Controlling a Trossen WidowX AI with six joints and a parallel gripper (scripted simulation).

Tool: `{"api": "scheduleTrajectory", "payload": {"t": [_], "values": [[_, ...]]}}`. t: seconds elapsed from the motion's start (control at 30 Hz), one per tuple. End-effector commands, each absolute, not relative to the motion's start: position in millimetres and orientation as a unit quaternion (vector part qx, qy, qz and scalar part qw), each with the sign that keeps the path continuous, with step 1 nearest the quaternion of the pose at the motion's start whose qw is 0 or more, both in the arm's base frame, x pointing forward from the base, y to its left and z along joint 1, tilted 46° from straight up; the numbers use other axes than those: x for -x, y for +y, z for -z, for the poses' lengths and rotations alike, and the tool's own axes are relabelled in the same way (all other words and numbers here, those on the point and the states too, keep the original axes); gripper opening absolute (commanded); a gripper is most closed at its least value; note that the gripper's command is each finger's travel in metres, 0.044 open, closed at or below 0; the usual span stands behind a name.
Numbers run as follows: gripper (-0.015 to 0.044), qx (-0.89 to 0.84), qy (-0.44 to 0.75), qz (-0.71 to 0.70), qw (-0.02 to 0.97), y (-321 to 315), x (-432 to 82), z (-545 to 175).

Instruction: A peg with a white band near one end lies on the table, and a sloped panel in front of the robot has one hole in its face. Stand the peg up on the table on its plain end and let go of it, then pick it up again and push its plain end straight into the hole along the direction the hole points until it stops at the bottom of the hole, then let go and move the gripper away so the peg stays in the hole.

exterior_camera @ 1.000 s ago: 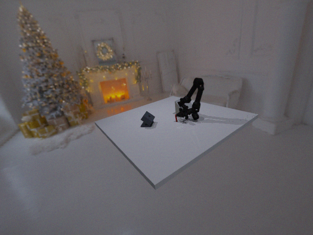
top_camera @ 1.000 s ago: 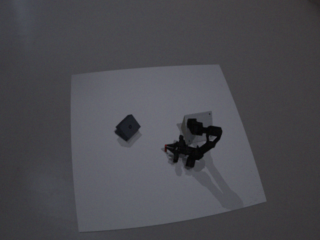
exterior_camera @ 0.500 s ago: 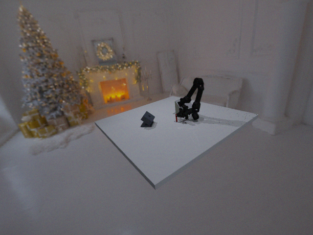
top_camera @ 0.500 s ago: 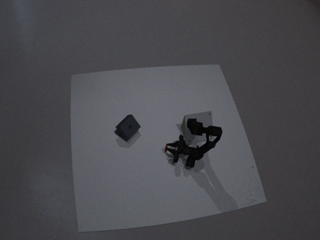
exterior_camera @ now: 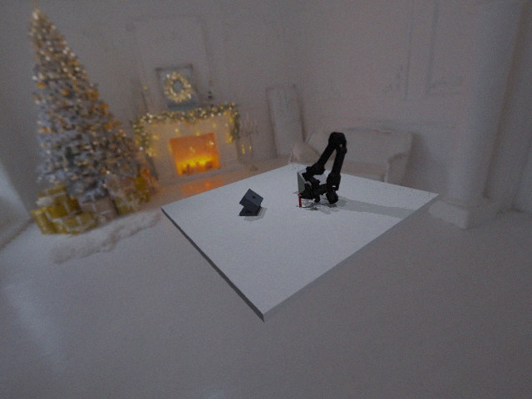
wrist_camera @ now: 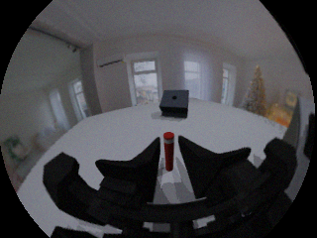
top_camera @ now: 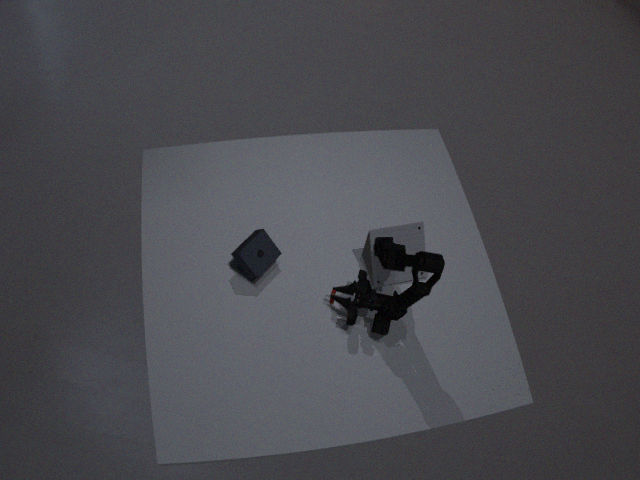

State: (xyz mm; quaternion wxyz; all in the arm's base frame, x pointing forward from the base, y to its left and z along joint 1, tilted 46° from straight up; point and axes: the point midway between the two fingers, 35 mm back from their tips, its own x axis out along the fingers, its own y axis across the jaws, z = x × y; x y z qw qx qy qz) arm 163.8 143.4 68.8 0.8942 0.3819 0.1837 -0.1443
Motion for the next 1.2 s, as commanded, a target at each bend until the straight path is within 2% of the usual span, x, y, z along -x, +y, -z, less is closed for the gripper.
{"api": "scheduleTrajectory", "payload": {"t": [0.0, 0.87, 1.17], "values": [[0.013, -0.381, 0.184, 0.144, 0.894, 143.3, -163.8, -68.7], [0.013, -0.381, 0.184, 0.144, 0.894, 143.3, -163.8, -68.7], [0.0366, -0.381, 0.184, 0.144, 0.894, 143.3, -163.8, -68.7]]}}
